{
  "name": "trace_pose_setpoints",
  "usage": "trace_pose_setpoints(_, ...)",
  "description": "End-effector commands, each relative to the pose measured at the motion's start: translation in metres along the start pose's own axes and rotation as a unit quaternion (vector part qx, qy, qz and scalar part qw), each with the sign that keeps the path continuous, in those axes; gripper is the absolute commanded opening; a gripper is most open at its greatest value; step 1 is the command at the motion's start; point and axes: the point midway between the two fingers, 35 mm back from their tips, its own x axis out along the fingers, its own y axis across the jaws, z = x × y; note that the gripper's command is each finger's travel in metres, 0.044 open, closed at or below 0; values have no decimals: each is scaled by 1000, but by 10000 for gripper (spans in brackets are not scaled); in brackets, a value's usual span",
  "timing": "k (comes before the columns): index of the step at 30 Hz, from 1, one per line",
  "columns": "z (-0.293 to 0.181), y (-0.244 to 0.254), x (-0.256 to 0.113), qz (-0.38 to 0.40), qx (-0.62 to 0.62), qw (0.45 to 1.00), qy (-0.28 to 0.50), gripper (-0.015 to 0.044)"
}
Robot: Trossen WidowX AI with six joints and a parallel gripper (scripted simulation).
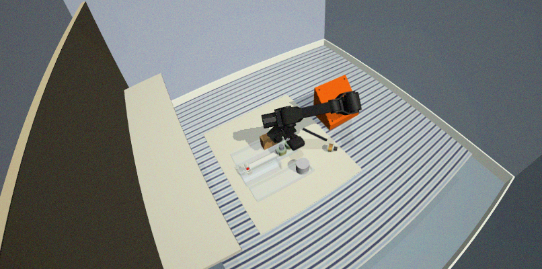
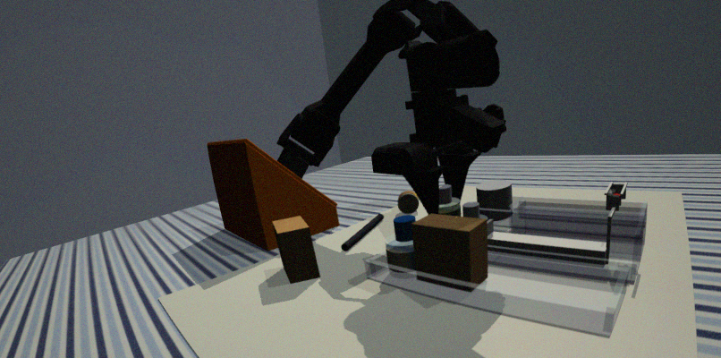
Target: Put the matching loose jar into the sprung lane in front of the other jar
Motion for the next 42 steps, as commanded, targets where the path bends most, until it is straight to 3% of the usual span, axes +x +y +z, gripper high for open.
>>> trace_pose_setpoints(1,9,2,-4,1,-7,1000,-14,0)
trace_pose_setpoints(42,10,2,5,1,-7,1000,-14,0)
